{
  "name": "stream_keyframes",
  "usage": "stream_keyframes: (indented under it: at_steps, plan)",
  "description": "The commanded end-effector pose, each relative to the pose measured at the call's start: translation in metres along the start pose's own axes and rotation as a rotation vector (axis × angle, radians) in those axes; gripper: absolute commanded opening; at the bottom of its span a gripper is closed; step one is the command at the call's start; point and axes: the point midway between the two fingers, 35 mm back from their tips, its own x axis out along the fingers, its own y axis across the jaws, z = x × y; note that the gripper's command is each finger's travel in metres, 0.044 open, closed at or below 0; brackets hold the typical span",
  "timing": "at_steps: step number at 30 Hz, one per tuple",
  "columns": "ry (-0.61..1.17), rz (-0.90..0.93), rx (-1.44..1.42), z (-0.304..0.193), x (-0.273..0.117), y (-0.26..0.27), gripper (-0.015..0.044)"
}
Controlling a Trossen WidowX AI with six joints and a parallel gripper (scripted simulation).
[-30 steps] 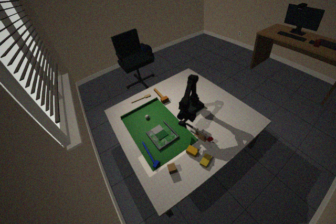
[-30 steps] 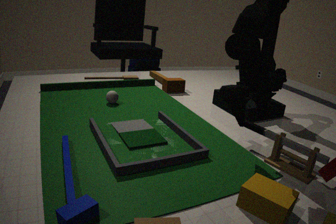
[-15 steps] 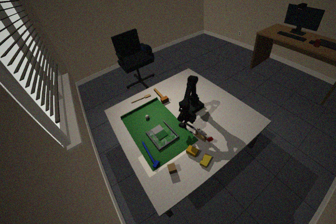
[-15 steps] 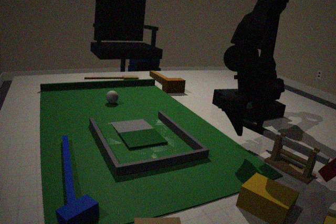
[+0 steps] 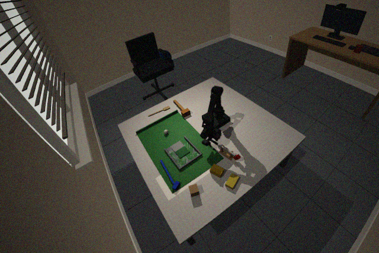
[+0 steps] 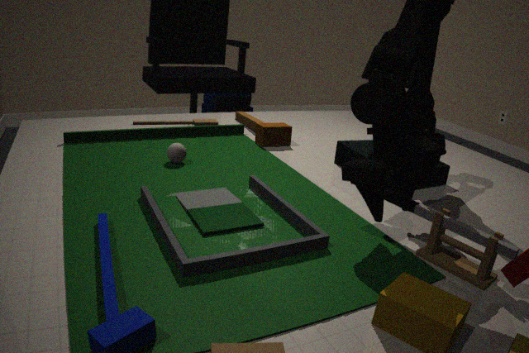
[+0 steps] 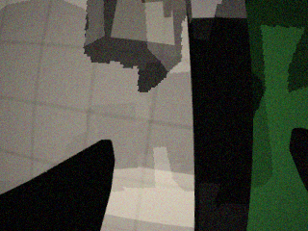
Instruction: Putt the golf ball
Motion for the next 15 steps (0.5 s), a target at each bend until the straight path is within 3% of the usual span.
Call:
stream_keyframes:
  at_steps: [1,11,15]
  plan:
    - [0.000,-0.001,0.000,0.0003,-0.0007,-0.0003,0.0282]
    - [0.000,-0.001,0.000,0.0003,-0.0007,-0.0003,0.0020]
    - [0.000,-0.001,0.000,0.0003,-0.0007,-0.0003,0.0000]
